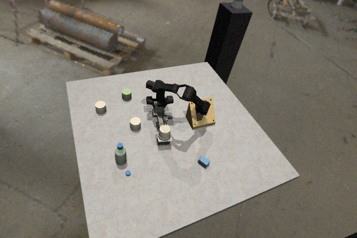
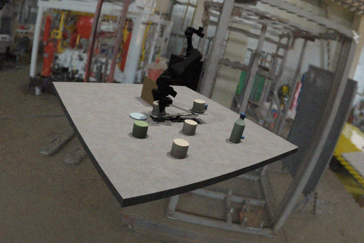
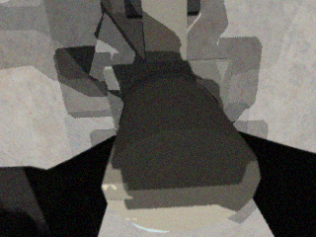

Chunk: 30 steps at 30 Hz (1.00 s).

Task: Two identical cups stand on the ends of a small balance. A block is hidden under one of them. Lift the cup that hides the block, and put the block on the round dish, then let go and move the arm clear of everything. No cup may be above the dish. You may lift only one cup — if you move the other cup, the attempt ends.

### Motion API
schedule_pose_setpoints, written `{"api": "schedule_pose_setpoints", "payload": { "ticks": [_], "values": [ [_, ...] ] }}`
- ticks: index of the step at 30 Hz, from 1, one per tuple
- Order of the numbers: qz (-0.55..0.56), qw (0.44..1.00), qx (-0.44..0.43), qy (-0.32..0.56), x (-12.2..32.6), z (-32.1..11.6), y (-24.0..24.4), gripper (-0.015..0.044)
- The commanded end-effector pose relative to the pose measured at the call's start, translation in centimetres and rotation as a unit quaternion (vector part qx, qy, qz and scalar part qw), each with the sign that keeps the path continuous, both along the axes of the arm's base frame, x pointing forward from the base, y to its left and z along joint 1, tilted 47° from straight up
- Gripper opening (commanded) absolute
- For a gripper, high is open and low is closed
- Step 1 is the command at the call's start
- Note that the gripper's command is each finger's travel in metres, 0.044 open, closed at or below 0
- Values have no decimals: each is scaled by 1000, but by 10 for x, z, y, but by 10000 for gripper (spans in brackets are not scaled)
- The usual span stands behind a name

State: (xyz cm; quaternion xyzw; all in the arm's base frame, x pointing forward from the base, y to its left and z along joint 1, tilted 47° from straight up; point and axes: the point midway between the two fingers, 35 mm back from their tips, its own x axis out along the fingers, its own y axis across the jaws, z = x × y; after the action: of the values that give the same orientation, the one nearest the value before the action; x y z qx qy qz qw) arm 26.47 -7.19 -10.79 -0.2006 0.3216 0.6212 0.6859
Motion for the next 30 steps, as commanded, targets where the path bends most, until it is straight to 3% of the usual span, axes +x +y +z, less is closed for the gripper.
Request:
{"api": "schedule_pose_setpoints", "payload": {
  "ticks": [1,30],
  "values": [
    [-1,1000,-5,-4,2,3,-8,0],
    [-2,1000,-7,-3,5,26,-35,0]
  ]
}}
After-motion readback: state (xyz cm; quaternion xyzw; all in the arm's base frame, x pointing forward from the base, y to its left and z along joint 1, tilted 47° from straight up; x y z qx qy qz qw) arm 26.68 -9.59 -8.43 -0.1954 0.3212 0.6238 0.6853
